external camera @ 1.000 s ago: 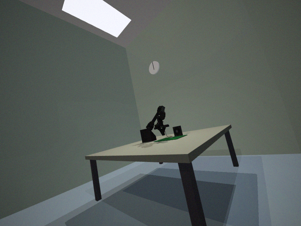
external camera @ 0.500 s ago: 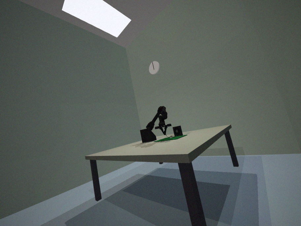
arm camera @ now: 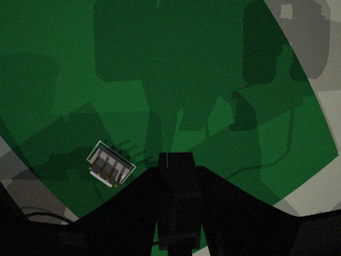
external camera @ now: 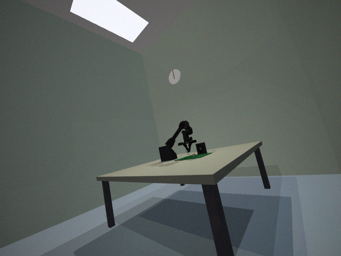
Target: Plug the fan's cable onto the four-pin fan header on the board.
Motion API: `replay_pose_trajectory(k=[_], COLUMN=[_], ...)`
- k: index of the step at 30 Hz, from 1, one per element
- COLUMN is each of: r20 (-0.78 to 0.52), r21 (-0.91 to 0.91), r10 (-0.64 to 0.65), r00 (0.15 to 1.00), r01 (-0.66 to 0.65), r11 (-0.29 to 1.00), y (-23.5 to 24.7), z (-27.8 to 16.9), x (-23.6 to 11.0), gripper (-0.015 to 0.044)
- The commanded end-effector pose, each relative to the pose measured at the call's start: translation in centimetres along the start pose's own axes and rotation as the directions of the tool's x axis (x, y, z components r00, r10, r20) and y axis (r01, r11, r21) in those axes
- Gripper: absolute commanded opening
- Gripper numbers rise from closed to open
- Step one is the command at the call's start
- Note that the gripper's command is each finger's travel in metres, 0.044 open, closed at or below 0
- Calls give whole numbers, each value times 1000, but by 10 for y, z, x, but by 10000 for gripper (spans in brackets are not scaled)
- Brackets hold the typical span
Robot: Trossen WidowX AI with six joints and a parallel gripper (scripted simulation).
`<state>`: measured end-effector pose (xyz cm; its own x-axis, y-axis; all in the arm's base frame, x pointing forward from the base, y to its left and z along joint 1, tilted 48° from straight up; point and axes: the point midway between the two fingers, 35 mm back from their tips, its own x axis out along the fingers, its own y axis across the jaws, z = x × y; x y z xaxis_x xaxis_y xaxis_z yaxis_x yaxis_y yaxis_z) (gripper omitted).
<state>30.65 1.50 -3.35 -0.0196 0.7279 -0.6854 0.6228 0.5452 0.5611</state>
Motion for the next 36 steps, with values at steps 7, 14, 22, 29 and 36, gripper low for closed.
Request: replay_pose_trajectory(k=[7, 14, 22, 29, 36], r20=[0, -3, -6, -6, -6], r21=[-365, -576, -762, -766, -772], r10=[7, 9, 12, 12, 12], r00=[1000, 1000, 1000, 1000, 1000], r01=[-7, -9, -13, -13, -13], r11=[931, 817, 647, 643, 636], y=[24, 37, 51, 51, 56], z=[-9, -15, -23, -23, -20], x=[-1, 0, 0, 1, 0], gripper=[0, 0, 0, 0, 0])
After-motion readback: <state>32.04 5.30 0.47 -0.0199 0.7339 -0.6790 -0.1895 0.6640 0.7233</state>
